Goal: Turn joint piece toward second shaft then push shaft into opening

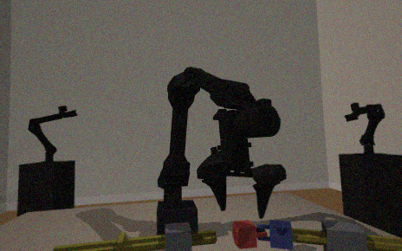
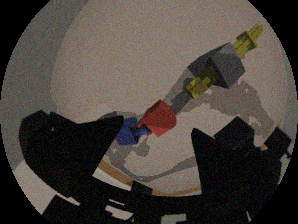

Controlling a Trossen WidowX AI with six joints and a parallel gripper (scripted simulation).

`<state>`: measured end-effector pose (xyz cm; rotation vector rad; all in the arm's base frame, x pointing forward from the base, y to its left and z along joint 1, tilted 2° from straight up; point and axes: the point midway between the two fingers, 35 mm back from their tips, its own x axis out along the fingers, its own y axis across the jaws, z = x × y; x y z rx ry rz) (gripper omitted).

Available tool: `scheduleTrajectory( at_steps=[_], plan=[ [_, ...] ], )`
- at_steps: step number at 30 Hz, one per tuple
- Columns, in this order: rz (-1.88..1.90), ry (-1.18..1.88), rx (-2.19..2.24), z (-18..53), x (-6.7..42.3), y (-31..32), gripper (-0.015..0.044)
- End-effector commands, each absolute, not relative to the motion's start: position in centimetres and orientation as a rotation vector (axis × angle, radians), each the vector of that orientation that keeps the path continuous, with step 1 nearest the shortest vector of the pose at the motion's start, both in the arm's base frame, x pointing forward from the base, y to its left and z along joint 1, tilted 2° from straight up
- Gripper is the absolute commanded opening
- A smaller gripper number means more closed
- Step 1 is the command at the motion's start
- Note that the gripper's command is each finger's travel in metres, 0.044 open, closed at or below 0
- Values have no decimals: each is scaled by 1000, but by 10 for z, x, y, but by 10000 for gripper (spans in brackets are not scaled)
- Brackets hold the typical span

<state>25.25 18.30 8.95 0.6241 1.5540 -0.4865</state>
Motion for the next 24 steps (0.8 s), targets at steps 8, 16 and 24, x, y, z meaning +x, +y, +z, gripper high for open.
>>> scheduleTrajectory(
  at_steps=[8, 16, 24],
  plan=[
    [-204, 1571, 327, 126, 253, 183, 440],
    [-3, 1573, 97, 151, 249, 181, 440],
    [180, 1560, -115, 173, 245, 177, 440]
  ],
)
